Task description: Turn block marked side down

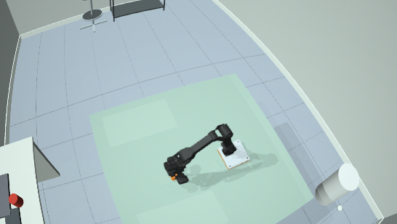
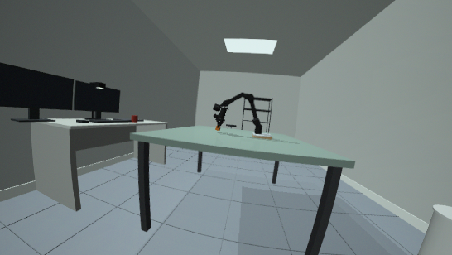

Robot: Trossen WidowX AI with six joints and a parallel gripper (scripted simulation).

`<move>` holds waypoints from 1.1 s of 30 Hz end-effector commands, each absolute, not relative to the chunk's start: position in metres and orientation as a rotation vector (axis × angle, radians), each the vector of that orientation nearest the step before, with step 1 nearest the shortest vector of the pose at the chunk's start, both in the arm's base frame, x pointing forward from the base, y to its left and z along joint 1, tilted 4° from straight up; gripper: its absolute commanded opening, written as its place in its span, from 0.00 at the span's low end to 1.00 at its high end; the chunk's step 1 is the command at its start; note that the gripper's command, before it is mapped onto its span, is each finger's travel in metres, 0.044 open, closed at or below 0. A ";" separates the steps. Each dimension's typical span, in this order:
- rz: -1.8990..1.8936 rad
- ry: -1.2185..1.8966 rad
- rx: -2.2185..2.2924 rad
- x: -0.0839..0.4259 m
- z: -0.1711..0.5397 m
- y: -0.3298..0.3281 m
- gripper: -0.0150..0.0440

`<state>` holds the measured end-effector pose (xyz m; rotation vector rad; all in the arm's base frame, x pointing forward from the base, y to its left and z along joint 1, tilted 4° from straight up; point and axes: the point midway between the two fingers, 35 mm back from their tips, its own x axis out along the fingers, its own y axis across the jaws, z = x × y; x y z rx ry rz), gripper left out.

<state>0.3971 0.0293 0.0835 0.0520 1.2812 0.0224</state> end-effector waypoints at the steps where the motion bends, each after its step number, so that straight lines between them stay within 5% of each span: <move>1: 0.014 1.237 0.053 0.396 0.082 0.029 0.25; 33: 0.003 0.805 0.052 0.401 0.061 0.030 0.25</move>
